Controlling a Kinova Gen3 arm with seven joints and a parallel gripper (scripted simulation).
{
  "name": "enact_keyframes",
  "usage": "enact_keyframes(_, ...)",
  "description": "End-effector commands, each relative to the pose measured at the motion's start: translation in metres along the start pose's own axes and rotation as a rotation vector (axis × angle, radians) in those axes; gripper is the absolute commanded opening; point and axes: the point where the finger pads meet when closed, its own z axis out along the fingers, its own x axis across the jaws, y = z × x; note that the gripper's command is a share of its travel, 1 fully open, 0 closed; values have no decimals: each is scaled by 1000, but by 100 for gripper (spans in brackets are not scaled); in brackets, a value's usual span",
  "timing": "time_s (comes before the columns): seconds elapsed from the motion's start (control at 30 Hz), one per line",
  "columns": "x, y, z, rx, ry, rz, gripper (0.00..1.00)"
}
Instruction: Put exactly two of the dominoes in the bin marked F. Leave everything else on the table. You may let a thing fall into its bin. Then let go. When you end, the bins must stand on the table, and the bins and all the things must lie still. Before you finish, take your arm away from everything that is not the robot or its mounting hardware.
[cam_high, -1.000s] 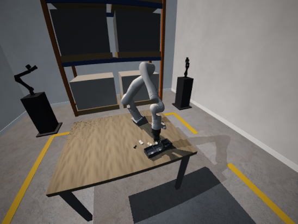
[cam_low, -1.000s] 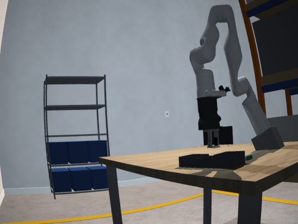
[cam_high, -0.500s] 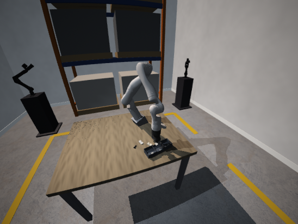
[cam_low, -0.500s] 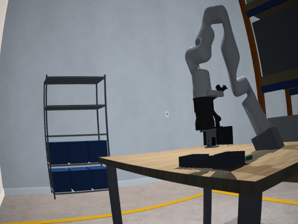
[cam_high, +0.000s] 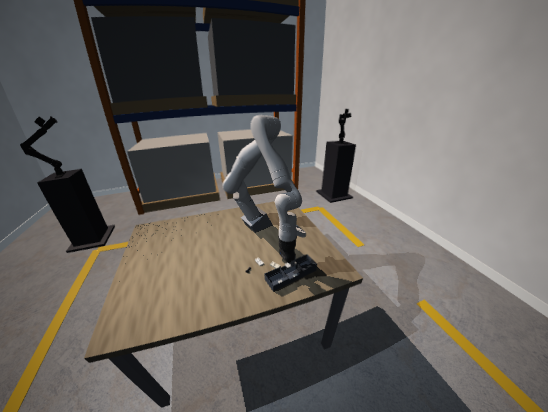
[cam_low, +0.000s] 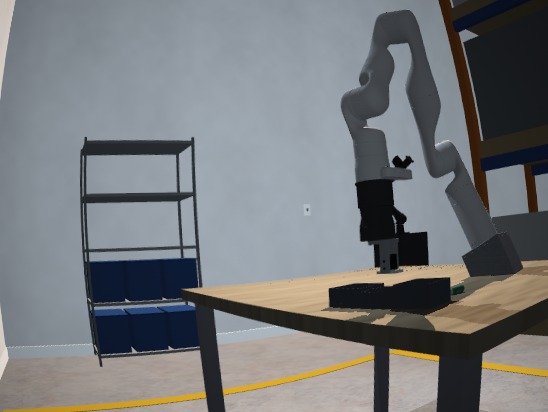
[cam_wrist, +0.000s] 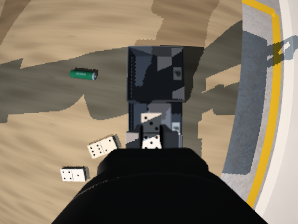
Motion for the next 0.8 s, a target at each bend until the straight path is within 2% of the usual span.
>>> enact_keyframes(0.0, -1, -1, 8, 3, -1, 0, 49)
enact_keyframes(0.77, -1, -1, 46, 3, 0, 3, 49)
